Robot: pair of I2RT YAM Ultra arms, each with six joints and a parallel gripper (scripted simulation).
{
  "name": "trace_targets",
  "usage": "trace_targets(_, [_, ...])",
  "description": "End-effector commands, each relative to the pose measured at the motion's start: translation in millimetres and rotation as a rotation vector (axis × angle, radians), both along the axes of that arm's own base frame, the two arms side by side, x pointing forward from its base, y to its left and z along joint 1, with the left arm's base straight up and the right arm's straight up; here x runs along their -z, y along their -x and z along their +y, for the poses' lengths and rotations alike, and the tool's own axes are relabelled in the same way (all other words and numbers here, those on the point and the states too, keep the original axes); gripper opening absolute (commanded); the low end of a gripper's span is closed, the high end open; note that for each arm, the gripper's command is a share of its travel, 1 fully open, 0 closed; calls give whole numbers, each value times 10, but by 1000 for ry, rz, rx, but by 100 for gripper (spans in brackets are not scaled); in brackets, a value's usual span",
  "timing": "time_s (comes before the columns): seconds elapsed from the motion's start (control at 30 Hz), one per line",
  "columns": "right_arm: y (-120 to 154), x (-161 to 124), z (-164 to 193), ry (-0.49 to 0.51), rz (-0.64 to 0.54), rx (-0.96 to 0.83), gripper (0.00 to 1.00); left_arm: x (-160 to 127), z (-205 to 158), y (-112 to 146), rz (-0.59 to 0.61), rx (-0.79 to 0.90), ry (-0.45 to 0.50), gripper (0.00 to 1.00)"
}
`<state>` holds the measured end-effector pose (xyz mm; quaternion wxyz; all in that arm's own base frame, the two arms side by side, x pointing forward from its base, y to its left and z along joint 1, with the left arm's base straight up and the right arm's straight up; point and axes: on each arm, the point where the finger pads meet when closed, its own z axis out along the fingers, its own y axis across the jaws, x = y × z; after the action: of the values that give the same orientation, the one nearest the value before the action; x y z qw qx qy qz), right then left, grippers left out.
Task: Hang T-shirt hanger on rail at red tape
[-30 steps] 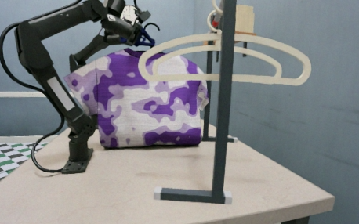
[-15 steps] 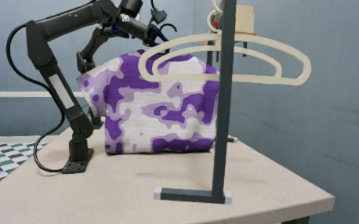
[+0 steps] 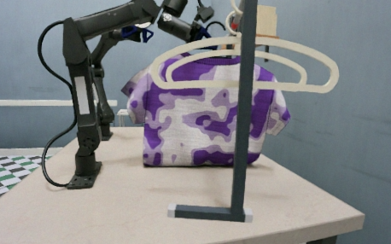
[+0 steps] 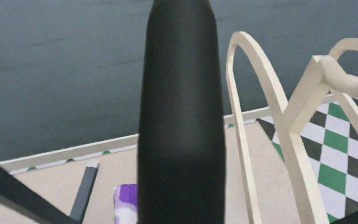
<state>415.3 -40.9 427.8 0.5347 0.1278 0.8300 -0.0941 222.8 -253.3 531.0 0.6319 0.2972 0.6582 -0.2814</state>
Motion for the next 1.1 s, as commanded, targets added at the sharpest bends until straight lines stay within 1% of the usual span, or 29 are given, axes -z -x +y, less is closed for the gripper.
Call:
trace_targets(0.0, [-20,-353,-95,-4,-97,43,0,-159,35,51,-18,-1,32,100])
trace_targets(0.17, [-95,-363,-127,-2,-98,49,0,-158,34,51,-18,-1,32,100])
trace_targets(0.57, [-125,-339,-122,-2,-89,44,0,-158,34,51,-18,-1,32,100])
trace_targets(0.83, [-105,-431,-177,11,-77,58,0,-158,34,51,-18,-1,32,100])
trace_targets(0.97, [-84,-612,-156,12,-124,55,0,-158,34,51,-18,-1,32,100])
trace_targets(1.07, [-119,-660,-143,10,-142,41,0,-158,34,51,-18,-1,32,100])
